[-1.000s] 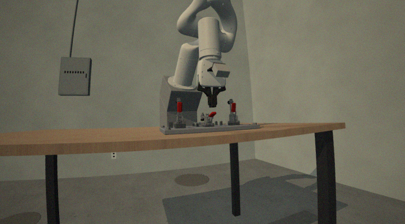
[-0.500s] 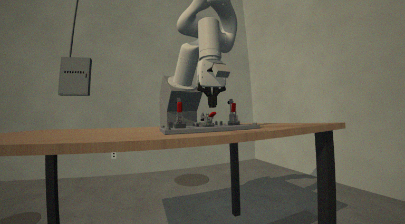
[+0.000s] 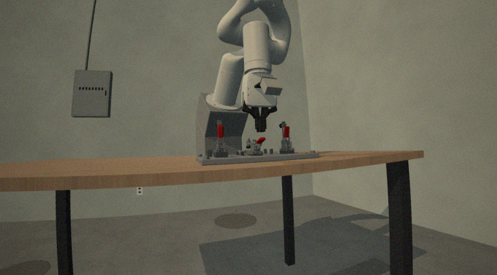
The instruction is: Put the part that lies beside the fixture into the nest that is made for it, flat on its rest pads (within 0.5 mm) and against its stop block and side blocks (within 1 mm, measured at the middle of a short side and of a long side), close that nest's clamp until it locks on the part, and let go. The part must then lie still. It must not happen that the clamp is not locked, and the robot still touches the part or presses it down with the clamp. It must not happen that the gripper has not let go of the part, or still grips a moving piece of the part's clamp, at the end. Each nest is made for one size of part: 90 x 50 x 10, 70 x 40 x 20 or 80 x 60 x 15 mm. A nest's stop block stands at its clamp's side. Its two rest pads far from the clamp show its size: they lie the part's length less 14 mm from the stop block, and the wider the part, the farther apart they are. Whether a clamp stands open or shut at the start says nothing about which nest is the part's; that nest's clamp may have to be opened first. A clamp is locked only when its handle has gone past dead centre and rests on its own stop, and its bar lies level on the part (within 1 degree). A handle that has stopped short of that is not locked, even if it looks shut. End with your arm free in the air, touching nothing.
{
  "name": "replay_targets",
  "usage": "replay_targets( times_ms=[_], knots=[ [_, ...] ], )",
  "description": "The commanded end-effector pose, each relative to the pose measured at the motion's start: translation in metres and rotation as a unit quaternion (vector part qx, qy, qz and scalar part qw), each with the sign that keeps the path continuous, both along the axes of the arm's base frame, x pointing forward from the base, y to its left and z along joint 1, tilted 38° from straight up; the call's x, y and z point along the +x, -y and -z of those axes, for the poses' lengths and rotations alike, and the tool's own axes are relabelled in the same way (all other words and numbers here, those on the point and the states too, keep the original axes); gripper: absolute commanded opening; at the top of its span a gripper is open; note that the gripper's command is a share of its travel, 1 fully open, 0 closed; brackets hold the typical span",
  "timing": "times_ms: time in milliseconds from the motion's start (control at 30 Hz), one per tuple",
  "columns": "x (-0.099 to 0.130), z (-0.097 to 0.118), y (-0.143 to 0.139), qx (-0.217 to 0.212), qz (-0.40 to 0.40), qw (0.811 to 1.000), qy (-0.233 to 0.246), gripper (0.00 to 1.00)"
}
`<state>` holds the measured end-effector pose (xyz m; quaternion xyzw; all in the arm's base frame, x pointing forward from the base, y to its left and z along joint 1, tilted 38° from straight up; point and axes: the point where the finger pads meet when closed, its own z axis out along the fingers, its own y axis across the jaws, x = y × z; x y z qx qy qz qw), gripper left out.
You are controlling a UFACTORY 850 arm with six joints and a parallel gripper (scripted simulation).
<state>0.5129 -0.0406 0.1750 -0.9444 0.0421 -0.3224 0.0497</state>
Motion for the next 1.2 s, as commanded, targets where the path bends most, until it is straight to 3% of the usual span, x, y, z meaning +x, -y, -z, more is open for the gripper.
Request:
replay_targets(
  times_ms=[0,1167],
  knots=[
    [0.001,0.001,0.000,0.000,0.000,1.000,0.000,0.00],
    [0.010,0.011,-0.001,0.000,0.000,1.000,0.000,0.00]
  ],
)
